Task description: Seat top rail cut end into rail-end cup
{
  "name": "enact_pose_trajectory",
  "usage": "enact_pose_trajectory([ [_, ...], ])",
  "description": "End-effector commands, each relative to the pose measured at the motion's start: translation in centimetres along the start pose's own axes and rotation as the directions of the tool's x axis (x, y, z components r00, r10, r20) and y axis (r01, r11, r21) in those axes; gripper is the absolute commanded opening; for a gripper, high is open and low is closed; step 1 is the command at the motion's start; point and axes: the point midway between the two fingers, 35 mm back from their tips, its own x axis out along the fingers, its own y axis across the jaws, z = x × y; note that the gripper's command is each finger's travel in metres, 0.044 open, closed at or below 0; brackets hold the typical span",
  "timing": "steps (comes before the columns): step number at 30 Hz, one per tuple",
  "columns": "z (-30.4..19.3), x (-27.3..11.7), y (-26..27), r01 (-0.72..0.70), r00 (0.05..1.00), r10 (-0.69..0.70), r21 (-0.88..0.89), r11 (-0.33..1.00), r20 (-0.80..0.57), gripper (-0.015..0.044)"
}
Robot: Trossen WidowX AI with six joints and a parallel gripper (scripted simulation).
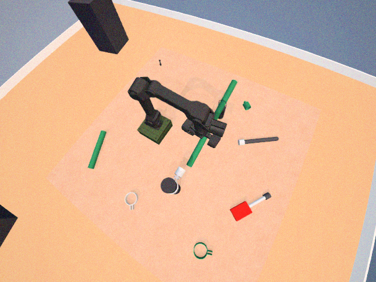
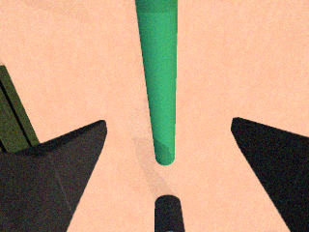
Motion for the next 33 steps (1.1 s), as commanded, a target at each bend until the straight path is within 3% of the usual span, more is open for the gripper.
enact_pose_trajectory([
  [1,0.2,0.0,-0.2,-0.007,1.0,0.007,-0.048,0.999,0.007,0.044],
  [10,0.2,3.5,-0.1,-0.007,1.0,0.007,-0.048,0.999,0.006,0.044],
  [33,0.2,6.5,-0.2,-0.007,1.0,0.007,-0.048,0.999,0.006,0.044],
])
